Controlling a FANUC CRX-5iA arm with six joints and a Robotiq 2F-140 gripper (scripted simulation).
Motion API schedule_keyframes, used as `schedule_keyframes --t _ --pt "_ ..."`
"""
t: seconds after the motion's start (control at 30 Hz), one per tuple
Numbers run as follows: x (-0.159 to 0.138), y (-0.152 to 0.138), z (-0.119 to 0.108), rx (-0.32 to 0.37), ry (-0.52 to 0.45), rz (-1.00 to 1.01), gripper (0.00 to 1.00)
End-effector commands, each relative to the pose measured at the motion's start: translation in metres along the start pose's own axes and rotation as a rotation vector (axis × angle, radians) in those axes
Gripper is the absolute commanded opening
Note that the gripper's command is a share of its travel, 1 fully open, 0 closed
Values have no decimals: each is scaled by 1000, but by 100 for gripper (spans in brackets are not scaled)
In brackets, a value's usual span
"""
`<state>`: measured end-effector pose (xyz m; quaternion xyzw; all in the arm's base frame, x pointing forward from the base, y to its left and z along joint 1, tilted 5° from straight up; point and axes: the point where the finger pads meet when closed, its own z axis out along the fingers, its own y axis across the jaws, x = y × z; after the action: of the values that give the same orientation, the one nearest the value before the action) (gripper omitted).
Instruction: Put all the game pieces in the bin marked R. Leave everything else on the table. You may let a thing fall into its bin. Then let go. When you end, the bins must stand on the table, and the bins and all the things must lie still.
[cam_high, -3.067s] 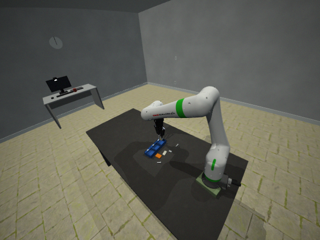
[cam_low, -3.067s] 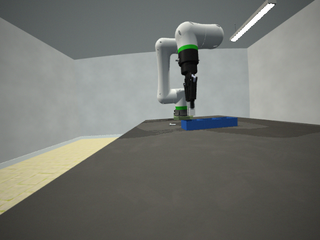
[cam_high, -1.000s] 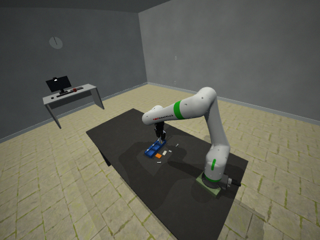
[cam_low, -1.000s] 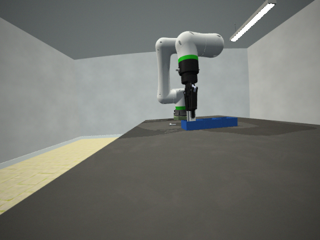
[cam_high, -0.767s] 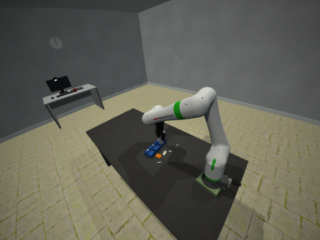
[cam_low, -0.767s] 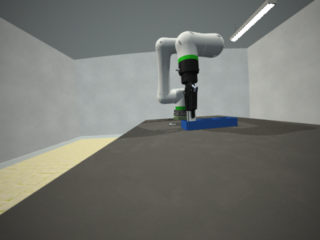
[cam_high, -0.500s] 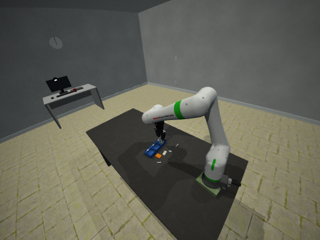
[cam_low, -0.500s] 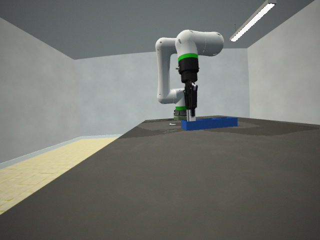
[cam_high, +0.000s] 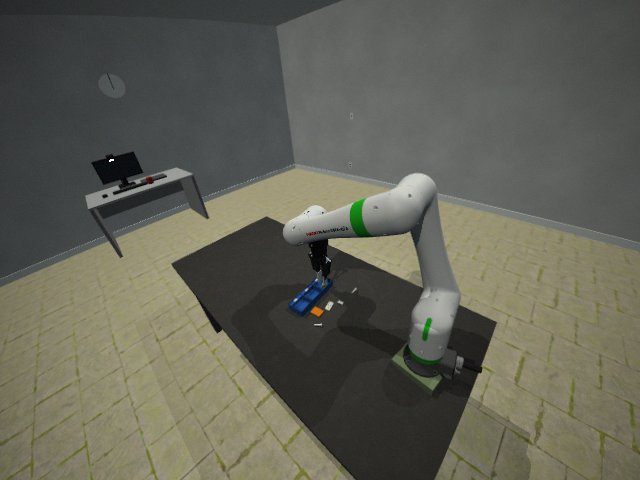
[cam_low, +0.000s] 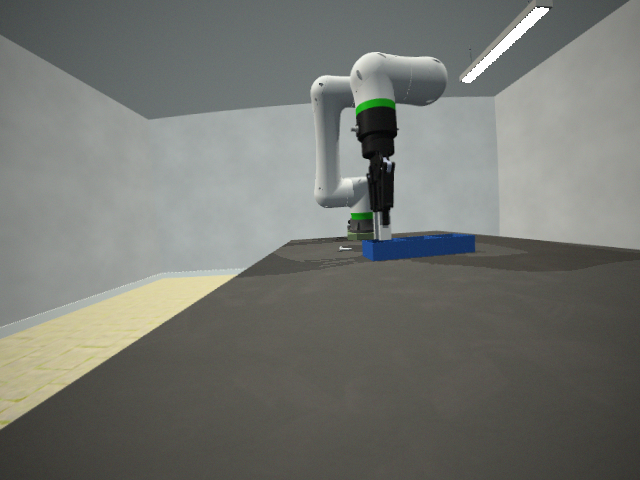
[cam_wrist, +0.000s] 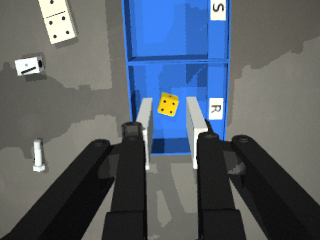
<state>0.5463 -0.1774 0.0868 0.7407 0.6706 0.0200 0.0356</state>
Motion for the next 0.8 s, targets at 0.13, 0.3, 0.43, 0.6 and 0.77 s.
schedule_keyframes --t 0.13,0.3,0.43,0.6,0.77 --pt "0 0 -20 0 0 0 19" --pt "0 0 -20 0 0 0 19" --pt "16 -19 -22 0 0 -150 25" --pt "43 -51 -24 0 0 -187 25" --pt "70 -82 -26 0 0 -187 25"
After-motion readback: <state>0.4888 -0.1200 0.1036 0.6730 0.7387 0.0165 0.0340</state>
